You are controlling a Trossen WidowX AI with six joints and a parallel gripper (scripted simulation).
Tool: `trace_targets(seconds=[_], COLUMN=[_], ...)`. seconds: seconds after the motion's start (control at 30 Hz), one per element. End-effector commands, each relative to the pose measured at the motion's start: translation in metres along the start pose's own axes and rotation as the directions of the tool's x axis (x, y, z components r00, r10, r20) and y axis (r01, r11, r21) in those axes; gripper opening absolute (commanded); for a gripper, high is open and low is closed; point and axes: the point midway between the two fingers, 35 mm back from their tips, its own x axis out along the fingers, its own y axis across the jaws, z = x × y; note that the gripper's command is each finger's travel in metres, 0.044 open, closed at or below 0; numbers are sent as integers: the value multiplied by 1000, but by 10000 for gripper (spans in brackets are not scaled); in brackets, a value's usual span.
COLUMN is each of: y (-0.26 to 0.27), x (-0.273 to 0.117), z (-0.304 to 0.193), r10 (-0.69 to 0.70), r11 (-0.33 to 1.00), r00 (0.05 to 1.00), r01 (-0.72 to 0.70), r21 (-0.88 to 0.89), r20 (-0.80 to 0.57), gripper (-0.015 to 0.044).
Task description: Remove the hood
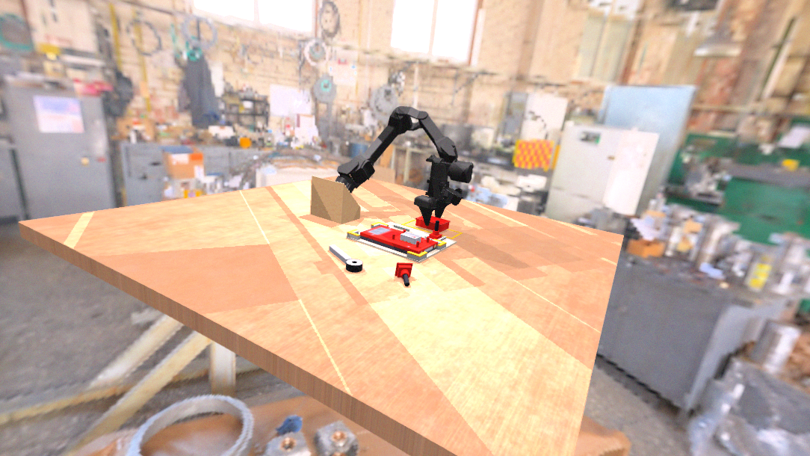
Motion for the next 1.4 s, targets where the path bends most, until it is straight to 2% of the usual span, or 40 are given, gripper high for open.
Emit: trace_targets(seconds=[0.0,0.37,0.93,1.17,1.37], y=[0,0,0,-1,-1], x=[2,7,3,-62,-65], z=[0,0,0,0,0], r10=[4,5,0,5,5], r11=[1000,1000,1000,1000,1000], r00=[1000,1000,1000,1000,1000], r01=[-4,-5,0,-5,-5], r21=[4,4,0,2,2], r20=[-1,-1,0,0,0], gripper=[0,0,440,440,440])
